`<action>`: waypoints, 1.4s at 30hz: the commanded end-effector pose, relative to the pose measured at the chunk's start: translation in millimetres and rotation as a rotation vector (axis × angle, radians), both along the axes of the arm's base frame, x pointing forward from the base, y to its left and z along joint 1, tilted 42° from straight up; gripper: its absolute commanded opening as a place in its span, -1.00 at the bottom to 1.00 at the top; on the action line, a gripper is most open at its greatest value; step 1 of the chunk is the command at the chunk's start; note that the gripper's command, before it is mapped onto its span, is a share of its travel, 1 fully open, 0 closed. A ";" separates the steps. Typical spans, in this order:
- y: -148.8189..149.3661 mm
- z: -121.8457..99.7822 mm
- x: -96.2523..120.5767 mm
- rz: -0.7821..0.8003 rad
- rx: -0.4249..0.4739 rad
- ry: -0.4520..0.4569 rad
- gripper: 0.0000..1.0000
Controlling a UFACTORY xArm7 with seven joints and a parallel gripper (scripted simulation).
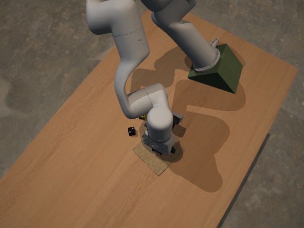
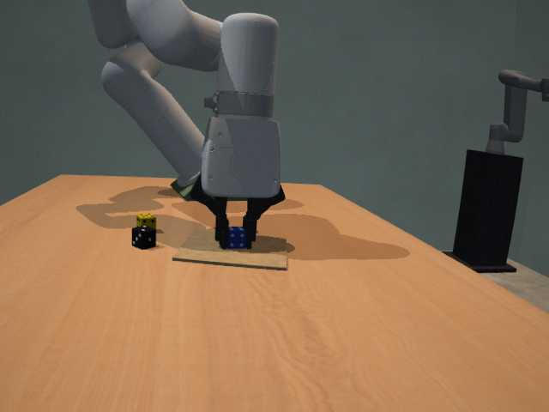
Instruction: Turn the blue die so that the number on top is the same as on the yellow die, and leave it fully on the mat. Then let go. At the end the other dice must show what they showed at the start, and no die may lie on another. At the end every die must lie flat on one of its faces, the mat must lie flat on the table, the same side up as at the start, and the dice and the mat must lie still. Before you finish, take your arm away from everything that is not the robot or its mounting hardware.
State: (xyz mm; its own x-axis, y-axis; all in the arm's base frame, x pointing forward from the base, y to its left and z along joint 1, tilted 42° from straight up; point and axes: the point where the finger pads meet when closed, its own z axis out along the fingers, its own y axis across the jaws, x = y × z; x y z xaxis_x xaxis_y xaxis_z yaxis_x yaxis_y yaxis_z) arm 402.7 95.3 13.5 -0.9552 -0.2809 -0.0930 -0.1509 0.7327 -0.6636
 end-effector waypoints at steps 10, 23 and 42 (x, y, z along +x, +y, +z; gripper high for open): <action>1.9 0.4 0.6 0.003 0.002 -0.001 -0.58; 1.9 0.4 0.6 0.003 0.002 -0.001 -0.42; 2.1 0.6 0.5 0.003 0.002 -0.001 -0.17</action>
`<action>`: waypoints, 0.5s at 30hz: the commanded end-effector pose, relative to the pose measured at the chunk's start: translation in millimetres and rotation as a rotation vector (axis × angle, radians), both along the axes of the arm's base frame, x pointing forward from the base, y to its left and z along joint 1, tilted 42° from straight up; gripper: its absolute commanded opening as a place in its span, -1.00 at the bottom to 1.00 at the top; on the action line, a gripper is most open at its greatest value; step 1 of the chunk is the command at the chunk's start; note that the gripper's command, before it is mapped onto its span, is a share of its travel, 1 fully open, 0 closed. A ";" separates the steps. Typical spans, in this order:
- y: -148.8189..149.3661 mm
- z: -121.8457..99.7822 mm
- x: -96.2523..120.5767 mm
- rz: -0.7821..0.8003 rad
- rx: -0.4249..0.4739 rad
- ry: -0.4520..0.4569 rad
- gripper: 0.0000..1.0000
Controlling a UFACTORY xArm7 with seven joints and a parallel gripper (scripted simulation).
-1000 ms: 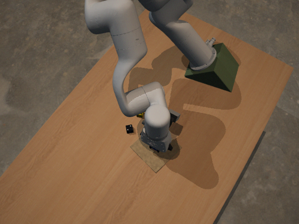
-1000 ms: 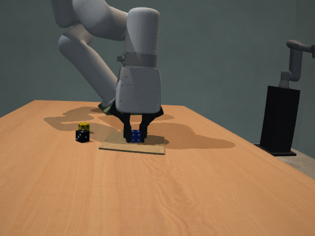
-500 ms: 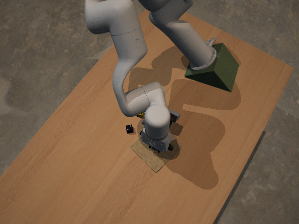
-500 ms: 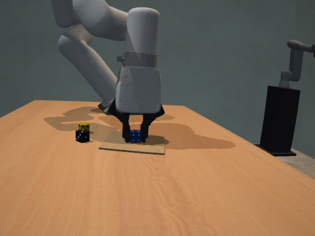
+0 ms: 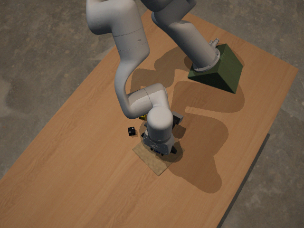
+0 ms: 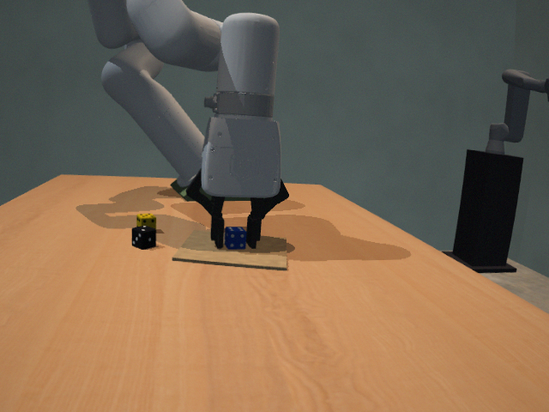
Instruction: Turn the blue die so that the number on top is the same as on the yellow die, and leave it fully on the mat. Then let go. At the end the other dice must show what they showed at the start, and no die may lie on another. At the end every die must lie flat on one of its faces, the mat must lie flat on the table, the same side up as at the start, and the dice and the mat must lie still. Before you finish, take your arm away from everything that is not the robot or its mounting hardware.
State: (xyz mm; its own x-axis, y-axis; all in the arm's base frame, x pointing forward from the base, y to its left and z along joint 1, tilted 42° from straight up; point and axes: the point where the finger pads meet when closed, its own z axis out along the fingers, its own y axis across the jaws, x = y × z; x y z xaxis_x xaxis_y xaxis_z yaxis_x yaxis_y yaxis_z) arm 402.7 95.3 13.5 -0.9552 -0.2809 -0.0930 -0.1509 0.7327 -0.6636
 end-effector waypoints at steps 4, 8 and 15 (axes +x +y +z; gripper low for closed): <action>3.9 2.8 -0.2 0.003 0.002 -0.001 -0.17; 8.7 8.6 -2.2 0.003 0.002 -0.001 -0.17; 29.6 33.7 -11.0 0.003 0.002 -0.001 -0.17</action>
